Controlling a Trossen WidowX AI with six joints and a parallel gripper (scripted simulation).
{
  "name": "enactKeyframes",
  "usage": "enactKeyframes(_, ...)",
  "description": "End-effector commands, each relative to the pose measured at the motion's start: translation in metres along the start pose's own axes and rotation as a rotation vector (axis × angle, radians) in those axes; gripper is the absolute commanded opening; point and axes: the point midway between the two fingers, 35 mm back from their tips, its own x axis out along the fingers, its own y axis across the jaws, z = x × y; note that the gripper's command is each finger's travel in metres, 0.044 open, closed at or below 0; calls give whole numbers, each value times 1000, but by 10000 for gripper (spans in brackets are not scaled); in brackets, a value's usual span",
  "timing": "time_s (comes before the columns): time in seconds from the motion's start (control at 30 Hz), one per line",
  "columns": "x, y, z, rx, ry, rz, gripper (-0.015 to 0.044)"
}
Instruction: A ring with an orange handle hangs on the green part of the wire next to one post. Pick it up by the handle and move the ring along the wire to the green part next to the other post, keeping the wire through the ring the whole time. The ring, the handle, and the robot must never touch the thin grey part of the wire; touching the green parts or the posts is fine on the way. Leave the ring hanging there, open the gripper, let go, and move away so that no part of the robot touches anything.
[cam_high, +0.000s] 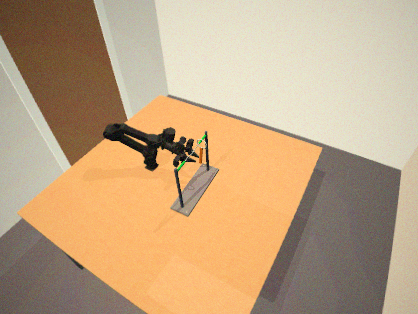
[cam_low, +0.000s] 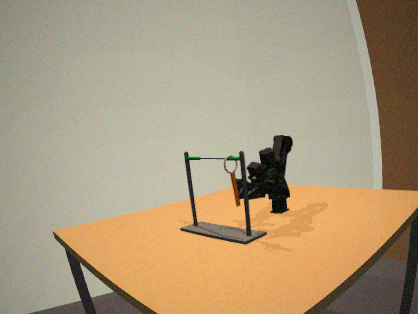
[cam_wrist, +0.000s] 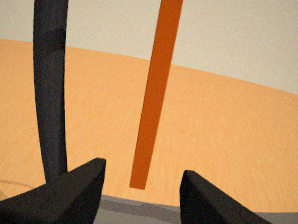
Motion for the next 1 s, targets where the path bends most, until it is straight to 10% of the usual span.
enactKeyframes(0.0, -1, -1, 1, 7, -5, -3, 160)
enactKeyframes(0.6, -1, -1, 1, 7, -5, -3, 160)
enactKeyframes(0.97, -42, -3, -2, 1, 1, 0, 440)
